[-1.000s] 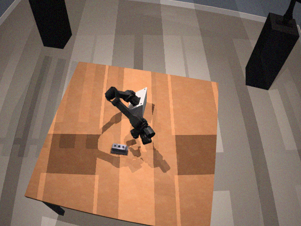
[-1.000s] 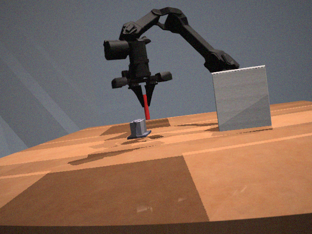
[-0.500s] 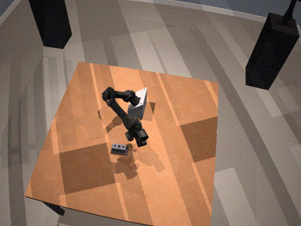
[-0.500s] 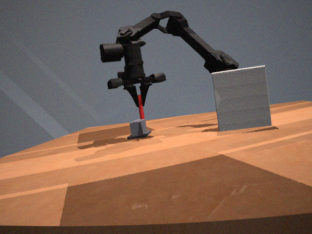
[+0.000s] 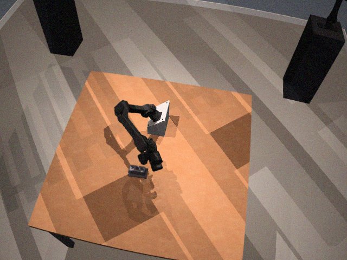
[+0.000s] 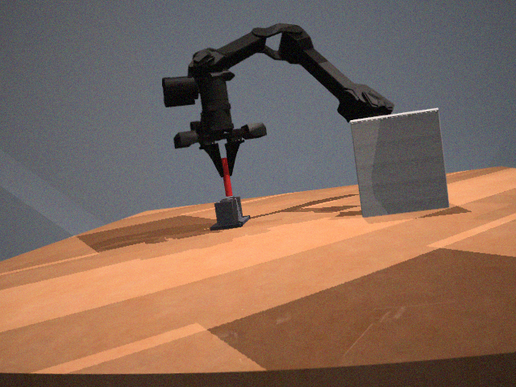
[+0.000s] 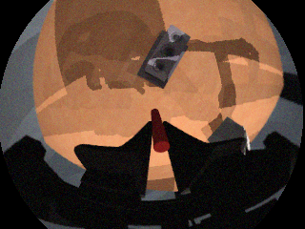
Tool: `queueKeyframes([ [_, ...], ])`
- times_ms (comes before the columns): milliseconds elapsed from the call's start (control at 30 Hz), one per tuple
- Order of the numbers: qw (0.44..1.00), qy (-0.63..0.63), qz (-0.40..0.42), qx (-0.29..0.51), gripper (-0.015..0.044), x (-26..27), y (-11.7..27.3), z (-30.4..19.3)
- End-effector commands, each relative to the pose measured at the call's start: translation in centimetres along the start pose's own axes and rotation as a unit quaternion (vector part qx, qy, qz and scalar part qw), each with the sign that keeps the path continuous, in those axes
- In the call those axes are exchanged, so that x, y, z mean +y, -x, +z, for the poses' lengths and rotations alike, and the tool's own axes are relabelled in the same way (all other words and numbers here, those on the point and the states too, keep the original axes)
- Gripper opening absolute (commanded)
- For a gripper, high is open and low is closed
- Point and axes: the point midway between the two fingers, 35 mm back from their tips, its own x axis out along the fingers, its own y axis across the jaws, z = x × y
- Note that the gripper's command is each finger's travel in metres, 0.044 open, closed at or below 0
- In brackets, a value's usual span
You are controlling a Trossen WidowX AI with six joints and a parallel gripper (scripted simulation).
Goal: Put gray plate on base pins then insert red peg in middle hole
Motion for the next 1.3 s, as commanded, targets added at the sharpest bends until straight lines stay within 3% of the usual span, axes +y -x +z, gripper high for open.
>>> queueKeyframes([
  [0, 1.0, -0.002, 0.006, -0.003, 0.0, 0.0, 0.4, 1.2],
  [967, 1.0, -0.007, -0.003, -0.02, 0.0, -1.9, 0.3, 9.8],
  [1267, 1.0, -0.007, -0.003, -0.02, 0.0, -2.1, 0.3, 10.1],
])
